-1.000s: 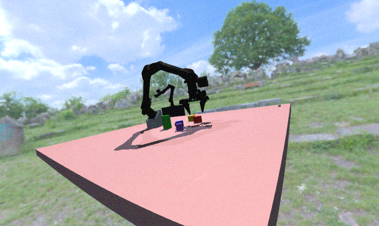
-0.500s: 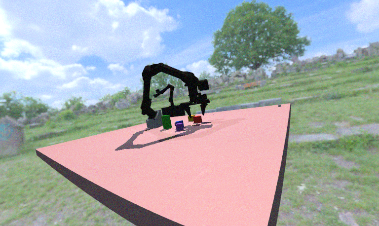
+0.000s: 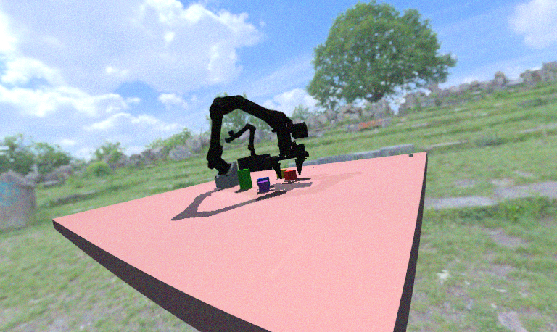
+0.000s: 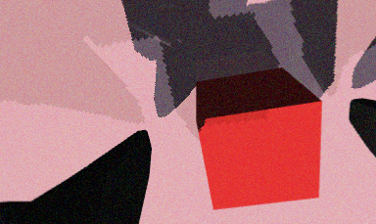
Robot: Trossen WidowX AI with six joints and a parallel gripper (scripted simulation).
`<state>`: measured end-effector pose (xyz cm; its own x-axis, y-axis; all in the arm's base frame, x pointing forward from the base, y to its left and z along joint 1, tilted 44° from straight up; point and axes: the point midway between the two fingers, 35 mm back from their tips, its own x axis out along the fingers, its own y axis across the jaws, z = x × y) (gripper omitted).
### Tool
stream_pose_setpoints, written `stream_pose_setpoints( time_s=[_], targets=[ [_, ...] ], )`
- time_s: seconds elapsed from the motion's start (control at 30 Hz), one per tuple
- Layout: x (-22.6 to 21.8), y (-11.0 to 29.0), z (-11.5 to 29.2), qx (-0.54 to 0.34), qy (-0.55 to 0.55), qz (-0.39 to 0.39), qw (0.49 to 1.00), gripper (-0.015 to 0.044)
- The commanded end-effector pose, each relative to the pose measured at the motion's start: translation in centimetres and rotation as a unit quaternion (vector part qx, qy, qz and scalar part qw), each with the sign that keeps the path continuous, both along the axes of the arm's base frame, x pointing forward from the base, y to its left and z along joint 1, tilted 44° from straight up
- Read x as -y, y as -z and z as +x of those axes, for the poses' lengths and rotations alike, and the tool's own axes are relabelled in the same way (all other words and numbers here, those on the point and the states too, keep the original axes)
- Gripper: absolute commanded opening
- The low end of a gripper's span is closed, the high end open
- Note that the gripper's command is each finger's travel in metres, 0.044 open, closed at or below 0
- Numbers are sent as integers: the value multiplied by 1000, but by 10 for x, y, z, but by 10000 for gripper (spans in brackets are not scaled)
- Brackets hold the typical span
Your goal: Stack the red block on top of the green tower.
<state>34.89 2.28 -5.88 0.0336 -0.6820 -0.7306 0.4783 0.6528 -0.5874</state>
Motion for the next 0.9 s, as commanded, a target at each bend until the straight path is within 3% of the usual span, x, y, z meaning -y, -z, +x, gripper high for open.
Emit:
stream_pose_setpoints(
  time_s=[0.0, 0.47, 0.83, 0.87],
  targets=[
    [3, 3, 0, -2, -3, -2, 1000, 440],
    [3, 3, 0, -2, -3, -2, 1000, 440],
    [3, 3, 0, -2, -3, -2, 1000, 151],
    [3, 3, 0, -2, -3, -2, 1000, 145]
  ],
)
